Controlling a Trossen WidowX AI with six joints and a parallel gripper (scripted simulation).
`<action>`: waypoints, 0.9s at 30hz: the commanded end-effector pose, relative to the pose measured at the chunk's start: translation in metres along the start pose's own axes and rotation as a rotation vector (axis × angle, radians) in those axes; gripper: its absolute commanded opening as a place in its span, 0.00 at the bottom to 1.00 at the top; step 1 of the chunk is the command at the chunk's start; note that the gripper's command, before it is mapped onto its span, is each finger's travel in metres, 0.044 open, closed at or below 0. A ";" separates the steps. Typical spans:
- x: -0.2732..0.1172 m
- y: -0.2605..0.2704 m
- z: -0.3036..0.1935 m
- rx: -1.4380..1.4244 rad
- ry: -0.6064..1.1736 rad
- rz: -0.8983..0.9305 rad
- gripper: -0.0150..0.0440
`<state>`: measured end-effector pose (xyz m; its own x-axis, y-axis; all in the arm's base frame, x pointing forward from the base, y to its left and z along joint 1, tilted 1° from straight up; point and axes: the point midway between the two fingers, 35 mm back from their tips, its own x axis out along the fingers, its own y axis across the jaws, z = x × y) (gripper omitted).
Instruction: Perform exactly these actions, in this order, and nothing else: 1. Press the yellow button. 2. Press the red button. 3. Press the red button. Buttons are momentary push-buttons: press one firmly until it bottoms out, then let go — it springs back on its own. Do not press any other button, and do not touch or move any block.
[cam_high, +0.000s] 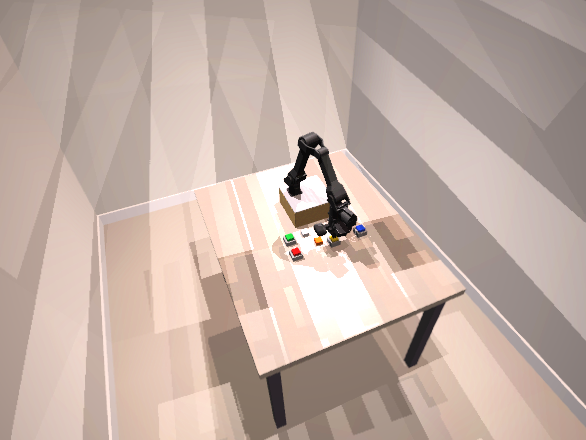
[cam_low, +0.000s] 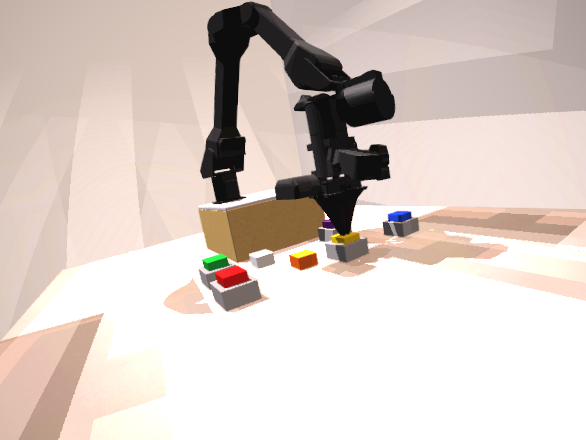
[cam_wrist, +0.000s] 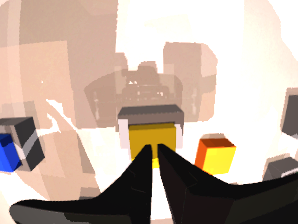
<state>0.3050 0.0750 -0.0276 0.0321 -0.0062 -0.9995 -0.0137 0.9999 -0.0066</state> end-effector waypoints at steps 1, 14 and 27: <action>0.005 0.000 -0.001 -0.007 0.000 0.004 0.29; 0.005 0.000 -0.001 -0.007 0.000 0.004 0.29; -0.029 0.000 0.000 -0.007 0.000 0.004 0.29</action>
<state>0.3044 0.0749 -0.0045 0.0339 -0.0057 -0.9994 -0.0144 0.9999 -0.0062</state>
